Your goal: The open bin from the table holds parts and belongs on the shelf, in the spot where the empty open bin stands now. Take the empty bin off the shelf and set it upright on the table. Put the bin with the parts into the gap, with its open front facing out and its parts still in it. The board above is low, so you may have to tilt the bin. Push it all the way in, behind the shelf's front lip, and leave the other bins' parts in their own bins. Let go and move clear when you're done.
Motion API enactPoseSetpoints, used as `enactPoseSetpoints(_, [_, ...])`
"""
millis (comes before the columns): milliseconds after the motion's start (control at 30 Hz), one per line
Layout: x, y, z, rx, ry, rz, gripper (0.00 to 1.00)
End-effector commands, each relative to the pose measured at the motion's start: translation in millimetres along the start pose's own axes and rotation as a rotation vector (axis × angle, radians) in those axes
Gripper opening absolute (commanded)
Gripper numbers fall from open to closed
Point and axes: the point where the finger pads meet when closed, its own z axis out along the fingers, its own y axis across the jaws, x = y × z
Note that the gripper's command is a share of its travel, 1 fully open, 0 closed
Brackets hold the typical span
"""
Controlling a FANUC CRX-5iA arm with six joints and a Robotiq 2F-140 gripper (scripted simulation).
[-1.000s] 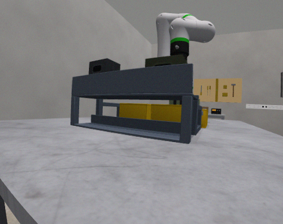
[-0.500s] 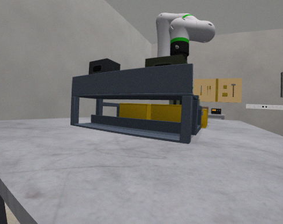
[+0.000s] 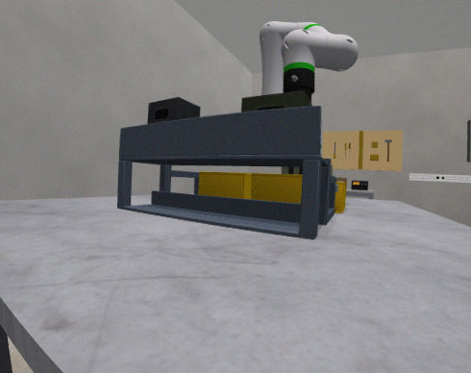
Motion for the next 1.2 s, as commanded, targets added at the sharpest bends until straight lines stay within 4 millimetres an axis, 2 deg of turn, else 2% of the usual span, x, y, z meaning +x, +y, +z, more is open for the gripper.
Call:
enactPoseSetpoints(0, [-0.7,0.1,-0.5,0.0,-0.002,0.0,0.24])
enactPoseSetpoints(567, [-0.7,0.2,11.7,0.0,-0.002,0.0,0.24])
enactPoseSetpoints(1167, [-0.8,0.2,35.3,0.0,-0.002,0.0,0.24])
